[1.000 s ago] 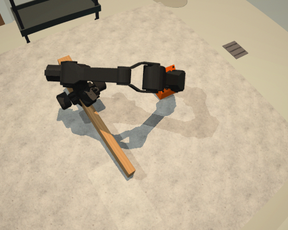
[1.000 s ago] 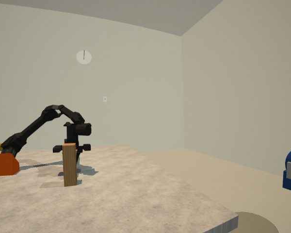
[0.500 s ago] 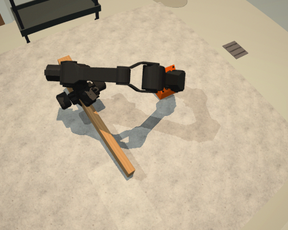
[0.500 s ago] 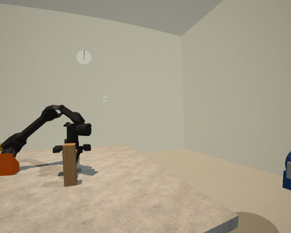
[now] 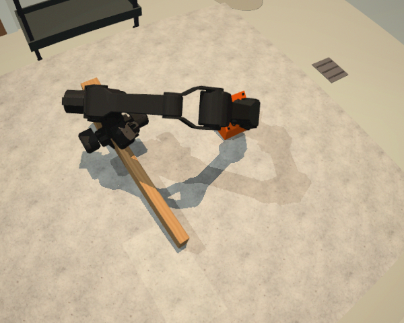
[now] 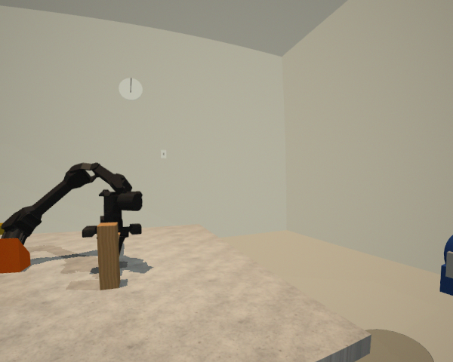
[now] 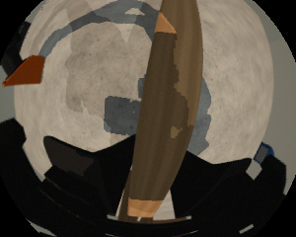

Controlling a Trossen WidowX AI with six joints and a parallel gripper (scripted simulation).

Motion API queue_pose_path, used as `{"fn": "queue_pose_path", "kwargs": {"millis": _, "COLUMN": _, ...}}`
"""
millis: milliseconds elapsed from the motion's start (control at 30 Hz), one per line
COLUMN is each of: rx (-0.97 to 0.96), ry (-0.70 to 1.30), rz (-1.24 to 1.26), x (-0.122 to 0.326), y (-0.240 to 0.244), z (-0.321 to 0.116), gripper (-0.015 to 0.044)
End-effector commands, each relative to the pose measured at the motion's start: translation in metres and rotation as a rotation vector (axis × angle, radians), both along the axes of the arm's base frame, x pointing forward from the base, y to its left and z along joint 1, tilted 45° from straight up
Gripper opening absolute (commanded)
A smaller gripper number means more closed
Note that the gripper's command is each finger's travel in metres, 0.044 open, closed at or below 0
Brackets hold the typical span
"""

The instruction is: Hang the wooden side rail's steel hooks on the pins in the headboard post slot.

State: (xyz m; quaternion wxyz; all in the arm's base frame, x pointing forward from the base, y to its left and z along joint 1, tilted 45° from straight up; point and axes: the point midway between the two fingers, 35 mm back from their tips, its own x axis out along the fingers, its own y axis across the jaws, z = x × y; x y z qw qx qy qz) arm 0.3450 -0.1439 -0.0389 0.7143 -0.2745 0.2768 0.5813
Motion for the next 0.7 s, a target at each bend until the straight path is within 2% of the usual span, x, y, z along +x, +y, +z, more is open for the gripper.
{"fn": "queue_pose_path", "kwargs": {"millis": 0, "rx": -0.005, "ry": -0.005, "rz": -0.006, "x": -0.0012, "y": -0.0047, "z": 0.0, "gripper": 0.0}}
{"fn": "queue_pose_path", "kwargs": {"millis": 667, "rx": -0.005, "ry": -0.005, "rz": -0.006, "x": 0.0, "y": -0.0061, "z": -0.0014, "gripper": 0.0}}
